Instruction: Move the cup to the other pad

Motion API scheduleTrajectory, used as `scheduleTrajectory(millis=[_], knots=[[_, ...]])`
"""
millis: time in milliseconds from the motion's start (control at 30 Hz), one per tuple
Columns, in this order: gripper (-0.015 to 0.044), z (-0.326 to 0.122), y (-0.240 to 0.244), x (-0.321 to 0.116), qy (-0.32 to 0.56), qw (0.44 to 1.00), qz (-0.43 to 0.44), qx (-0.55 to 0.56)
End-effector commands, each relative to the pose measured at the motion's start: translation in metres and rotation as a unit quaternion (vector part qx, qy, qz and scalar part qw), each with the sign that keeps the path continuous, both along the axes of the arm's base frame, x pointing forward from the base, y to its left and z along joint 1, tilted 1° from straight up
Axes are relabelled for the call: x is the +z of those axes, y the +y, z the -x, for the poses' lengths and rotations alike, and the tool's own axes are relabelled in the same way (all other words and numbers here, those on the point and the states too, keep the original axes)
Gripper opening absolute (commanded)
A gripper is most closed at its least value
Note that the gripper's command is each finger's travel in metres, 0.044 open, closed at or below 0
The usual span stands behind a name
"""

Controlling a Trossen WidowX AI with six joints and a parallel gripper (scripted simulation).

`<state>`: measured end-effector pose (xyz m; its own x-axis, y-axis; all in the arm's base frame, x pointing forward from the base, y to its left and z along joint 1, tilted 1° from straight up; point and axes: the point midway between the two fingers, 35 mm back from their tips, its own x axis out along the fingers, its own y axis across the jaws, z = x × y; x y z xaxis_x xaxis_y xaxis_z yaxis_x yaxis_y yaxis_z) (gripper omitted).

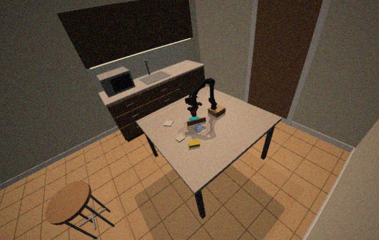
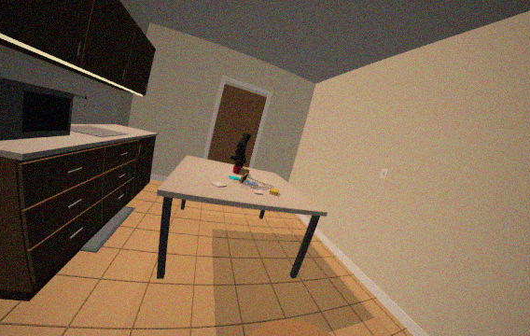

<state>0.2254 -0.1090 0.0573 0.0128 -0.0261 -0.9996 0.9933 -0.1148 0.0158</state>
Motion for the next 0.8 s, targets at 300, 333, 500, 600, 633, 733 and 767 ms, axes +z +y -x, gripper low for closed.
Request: scheduleTrajectory(millis=[300,333,500,600,633,733,767], knots=[[0.0,0.003,-0.001,-0.022,0.007,1.0,-0.001,0.002],[0.0,0.003,-0.001,-0.024,0.007,1.0,-0.001,0.002],[0.0,0.003,-0.001,-0.031,0.007,1.0,-0.001,0.002],[0.0,0.004,-0.001,-0.035,0.007,1.0,-0.001,0.002],[0.0,0.004,-0.001,-0.037,0.007,1.0,-0.001,0.002],[0.0,0.005,-0.001,-0.041,0.007,1.0,-0.001,0.002],[0.0,0.005,-0.001,-0.043,0.007,1.0,-0.001,0.002]])
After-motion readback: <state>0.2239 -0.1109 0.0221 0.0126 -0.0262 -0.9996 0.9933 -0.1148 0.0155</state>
